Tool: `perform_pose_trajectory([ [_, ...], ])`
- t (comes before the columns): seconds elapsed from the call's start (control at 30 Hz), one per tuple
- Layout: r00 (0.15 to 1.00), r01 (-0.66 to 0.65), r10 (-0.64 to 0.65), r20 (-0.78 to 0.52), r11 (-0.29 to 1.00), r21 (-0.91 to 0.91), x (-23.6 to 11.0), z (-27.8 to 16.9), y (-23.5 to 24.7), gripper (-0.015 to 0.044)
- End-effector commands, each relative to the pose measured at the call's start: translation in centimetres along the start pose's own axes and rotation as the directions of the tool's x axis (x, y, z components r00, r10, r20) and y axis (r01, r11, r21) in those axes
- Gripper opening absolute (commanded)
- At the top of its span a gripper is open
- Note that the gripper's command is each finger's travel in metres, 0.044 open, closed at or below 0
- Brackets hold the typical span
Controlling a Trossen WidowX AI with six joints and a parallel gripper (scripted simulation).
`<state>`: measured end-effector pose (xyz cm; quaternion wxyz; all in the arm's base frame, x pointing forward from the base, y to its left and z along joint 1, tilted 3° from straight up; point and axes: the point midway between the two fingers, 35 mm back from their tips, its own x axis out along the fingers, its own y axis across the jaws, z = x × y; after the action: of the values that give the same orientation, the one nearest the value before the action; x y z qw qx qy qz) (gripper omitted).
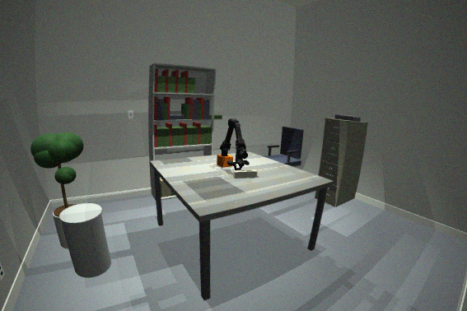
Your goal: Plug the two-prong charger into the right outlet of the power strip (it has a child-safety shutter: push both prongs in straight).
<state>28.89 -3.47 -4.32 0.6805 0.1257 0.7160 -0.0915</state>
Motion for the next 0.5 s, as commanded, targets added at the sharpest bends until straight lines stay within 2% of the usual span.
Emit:
perform_pose_trajectory([
  [0.0, 1.0, -0.007, 0.007, 0.004, 1.0, 0.004, -0.1, 0.6, 0.2, 0.0],
  [0.47, 1.0, -0.008, 0.007, 0.005, 1.0, 0.011, -0.1, 2.1, 0.7, 0.0],
])
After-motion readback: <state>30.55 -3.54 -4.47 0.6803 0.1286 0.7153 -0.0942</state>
